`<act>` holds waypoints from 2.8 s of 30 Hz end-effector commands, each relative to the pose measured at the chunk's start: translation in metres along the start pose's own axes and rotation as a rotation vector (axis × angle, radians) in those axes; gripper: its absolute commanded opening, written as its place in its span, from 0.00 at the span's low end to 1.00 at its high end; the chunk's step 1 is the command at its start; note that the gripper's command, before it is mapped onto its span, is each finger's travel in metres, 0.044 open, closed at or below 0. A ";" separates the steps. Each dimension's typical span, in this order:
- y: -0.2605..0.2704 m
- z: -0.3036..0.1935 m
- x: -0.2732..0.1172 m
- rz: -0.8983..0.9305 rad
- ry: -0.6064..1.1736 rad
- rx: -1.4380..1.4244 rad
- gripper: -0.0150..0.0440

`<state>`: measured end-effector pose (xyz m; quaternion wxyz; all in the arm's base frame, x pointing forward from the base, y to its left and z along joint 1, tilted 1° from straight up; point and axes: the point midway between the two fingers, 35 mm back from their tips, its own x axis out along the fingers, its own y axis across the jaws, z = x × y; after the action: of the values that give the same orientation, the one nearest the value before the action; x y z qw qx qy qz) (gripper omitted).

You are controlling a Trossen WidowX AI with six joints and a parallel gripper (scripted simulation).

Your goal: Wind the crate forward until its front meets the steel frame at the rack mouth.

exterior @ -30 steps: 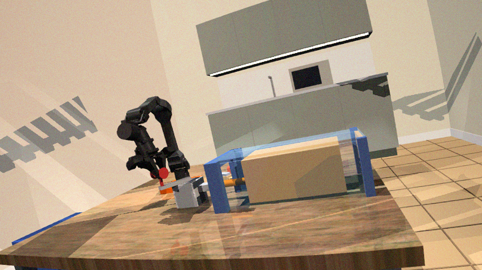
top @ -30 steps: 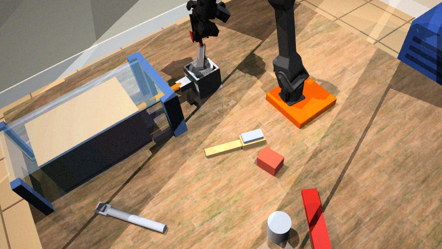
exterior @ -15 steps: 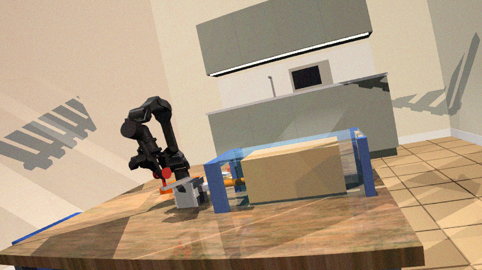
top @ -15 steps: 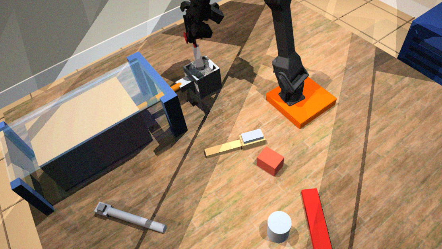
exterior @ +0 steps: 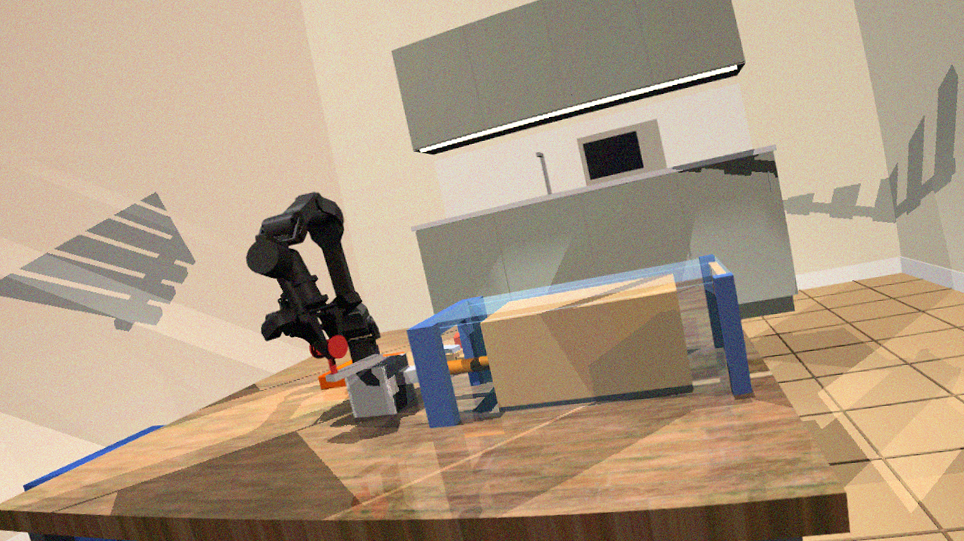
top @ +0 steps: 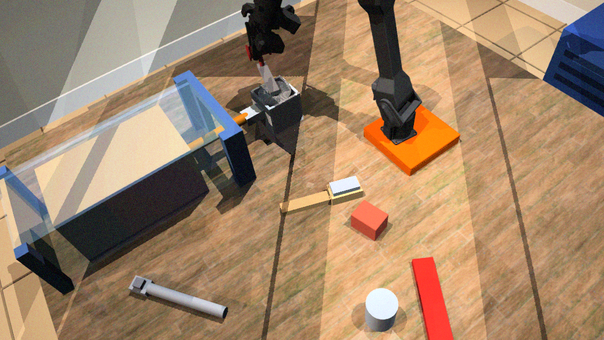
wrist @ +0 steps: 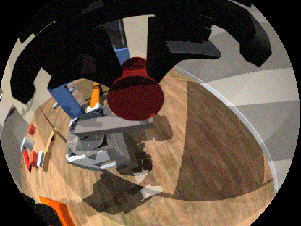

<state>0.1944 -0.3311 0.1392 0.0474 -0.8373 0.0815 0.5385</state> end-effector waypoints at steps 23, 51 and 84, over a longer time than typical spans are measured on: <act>-0.013 -0.038 0.018 -0.012 0.027 -0.026 0.25; -0.030 -0.059 0.026 -0.013 0.028 -0.025 0.25; -0.044 -0.070 0.031 -0.014 0.029 -0.025 0.25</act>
<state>0.2538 -0.3202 0.1393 0.0478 -0.8345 0.1043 0.5389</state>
